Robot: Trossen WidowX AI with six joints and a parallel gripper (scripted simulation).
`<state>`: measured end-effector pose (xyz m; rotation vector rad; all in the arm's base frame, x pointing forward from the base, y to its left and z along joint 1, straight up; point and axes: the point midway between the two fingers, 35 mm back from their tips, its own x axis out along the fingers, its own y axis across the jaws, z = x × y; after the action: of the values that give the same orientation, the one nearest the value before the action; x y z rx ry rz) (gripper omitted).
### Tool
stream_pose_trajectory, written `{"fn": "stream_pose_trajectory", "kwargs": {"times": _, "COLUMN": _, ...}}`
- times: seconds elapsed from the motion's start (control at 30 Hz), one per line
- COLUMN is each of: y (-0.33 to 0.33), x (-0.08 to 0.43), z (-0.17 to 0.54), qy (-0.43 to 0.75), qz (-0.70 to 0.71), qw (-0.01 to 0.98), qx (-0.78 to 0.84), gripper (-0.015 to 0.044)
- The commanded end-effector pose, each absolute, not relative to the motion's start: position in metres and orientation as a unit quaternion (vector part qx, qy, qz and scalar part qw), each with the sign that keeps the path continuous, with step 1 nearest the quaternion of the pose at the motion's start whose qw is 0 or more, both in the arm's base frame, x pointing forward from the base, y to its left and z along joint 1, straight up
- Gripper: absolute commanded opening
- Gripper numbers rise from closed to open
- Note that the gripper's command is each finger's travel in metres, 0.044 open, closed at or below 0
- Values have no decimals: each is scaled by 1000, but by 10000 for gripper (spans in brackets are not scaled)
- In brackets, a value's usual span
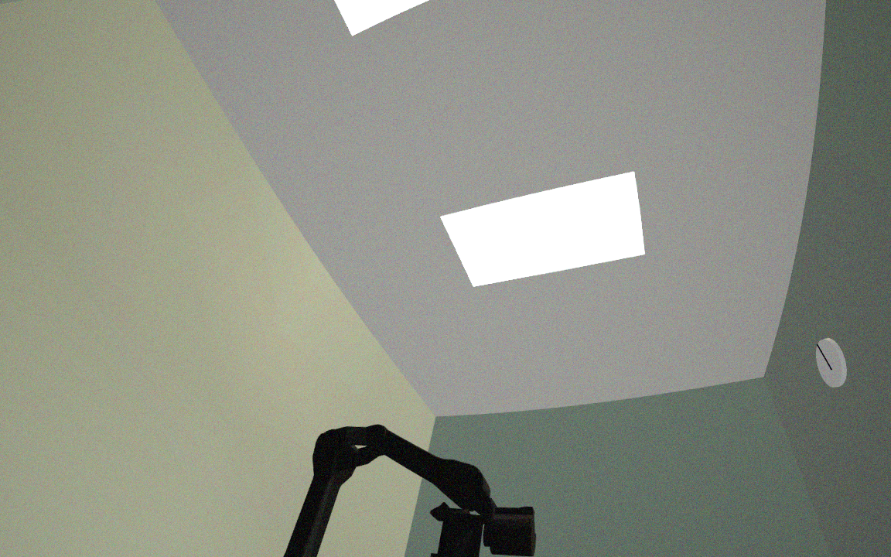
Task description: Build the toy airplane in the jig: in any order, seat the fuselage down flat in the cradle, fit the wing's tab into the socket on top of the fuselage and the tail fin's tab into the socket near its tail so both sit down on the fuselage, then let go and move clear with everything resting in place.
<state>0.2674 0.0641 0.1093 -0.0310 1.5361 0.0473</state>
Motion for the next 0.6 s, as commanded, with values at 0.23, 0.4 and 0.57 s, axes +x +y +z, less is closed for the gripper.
{"fn": "stream_pose_trajectory", "kwargs": {"times": 0.23, "y": 63, "x": 266, "z": 80, "qy": 698, "qz": 20, "qw": 716, "qx": -18, "gripper": 440}}
{"fn": "stream_pose_trajectory", "kwargs": {"times": 0.4, "y": 63, "x": 267, "z": 76, "qy": 698, "qz": 20, "qw": 716, "qx": -18, "gripper": 440}}
{"fn": "stream_pose_trajectory", "kwargs": {"times": 0.57, "y": 63, "x": 267, "z": 68, "qy": 698, "qz": 20, "qw": 716, "qx": -18, "gripper": 440}}
